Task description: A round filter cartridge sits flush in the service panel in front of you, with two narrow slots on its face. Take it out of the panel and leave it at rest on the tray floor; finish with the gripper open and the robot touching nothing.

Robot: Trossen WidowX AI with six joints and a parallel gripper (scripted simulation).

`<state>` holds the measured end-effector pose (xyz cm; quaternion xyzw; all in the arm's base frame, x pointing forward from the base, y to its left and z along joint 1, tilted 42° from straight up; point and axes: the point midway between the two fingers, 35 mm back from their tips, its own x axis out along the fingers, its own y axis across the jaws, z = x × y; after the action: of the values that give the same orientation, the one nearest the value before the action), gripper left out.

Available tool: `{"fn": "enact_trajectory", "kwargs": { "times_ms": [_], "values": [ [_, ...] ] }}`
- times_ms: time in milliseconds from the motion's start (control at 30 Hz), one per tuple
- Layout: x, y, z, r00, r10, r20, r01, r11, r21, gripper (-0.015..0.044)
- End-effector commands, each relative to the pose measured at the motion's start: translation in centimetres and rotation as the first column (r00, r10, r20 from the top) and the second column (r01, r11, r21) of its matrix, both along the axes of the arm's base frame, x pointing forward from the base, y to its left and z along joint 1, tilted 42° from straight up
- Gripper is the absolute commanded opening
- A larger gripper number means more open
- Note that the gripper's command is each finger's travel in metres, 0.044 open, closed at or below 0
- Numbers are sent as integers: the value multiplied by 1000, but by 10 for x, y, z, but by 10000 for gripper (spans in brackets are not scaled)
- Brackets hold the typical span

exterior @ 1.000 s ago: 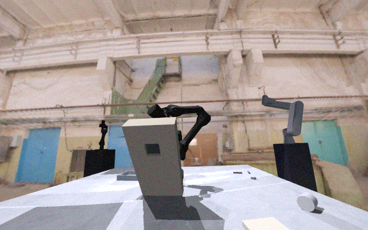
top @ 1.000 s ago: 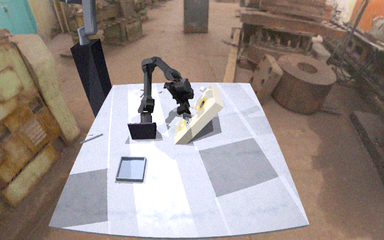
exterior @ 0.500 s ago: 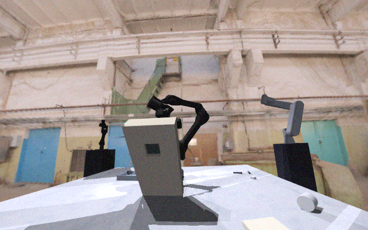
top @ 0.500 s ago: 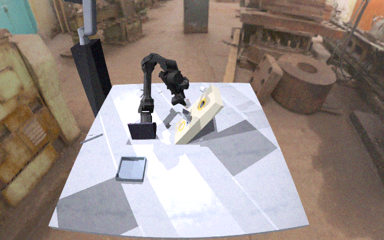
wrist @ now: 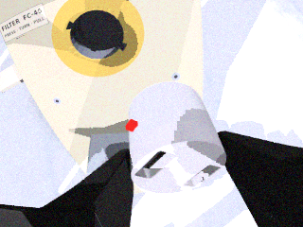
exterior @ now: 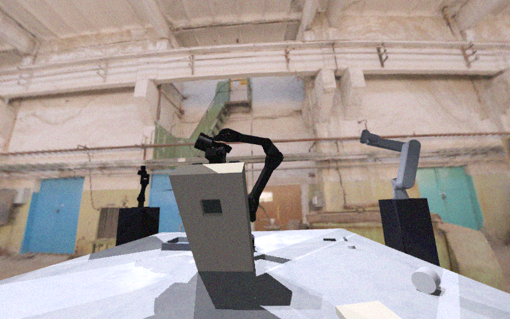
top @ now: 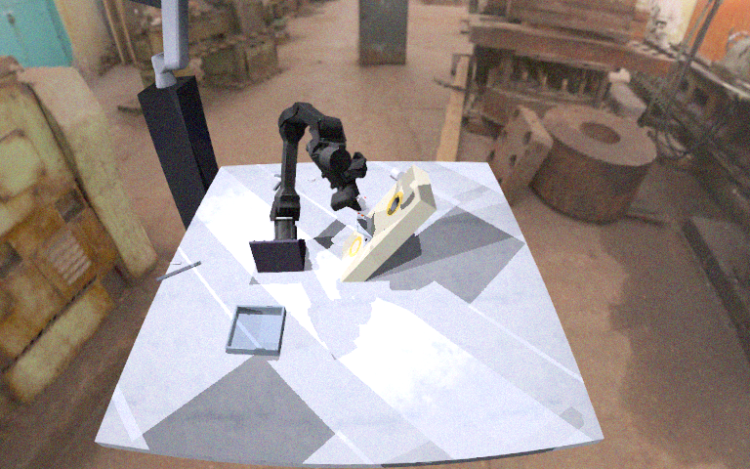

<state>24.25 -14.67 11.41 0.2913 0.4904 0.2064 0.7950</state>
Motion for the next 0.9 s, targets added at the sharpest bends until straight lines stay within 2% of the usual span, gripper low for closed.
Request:
{"fn": "enact_trajectory", "kwargs": {
  "times_ms": [0,200,233,467,667,867],
  "values": [
    [2,-15,-14,1000,0,5,0,1000,-10,0],
    [3,-32,-36,1000,1,7,-1,1000,-11,0],
    [2,-23,-28,1000,-5,-4,5,1000,-2,0],
    [-19,-57,-57,962,-183,-205,178,983,-42,0],
    [-43,-90,-83,854,-367,-367,350,930,-117,0],
    [-71,-122,-108,680,-548,-487,510,831,-222,0]
  ]
}}
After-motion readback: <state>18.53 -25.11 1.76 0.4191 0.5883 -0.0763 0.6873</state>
